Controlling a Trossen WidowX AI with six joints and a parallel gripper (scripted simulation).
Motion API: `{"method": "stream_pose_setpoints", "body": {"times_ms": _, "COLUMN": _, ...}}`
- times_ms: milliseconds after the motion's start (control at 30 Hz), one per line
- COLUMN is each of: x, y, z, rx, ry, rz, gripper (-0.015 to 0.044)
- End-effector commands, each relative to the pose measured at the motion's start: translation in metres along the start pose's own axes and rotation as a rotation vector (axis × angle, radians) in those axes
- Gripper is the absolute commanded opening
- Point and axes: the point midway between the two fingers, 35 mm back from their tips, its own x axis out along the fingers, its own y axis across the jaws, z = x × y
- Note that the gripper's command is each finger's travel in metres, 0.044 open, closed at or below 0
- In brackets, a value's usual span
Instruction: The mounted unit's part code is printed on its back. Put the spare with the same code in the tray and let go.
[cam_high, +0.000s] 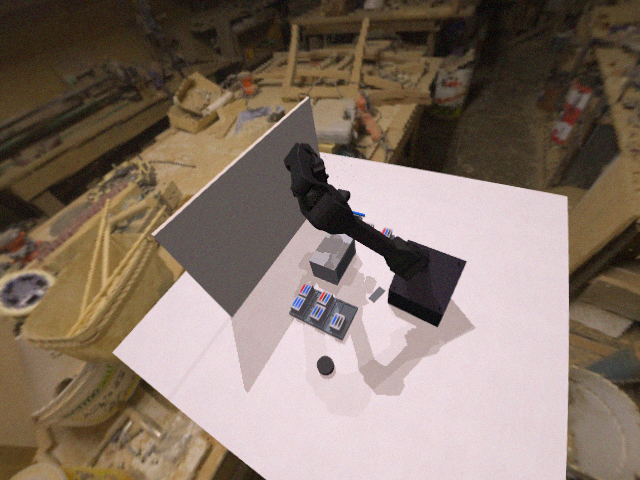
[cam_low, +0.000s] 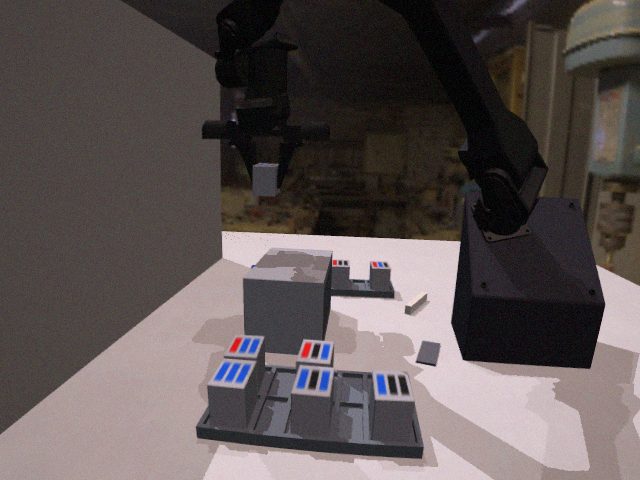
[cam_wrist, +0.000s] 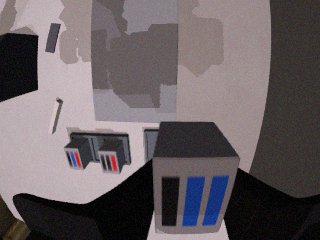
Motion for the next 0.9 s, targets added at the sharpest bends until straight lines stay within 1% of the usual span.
{"method": "stream_pose_setpoints", "body": {"times_ms": 0, "x": 0.003, "y": -0.002, "z": -0.021, "rx": -0.006, "ry": 0.002, "rz": 0.002, "gripper": 0.0}}
{"method": "stream_pose_setpoints", "body": {"times_ms": 633, "x": 0.028, "y": 0.008, "z": -0.118, "rx": -0.027, "ry": -0.025, "rz": 0.003, "gripper": 0.0}}
{"method": "stream_pose_setpoints", "body": {"times_ms": 867, "x": 0.031, "y": 0.009, "z": -0.122, "rx": -0.027, "ry": -0.025, "rz": 0.003, "gripper": 0.0}}
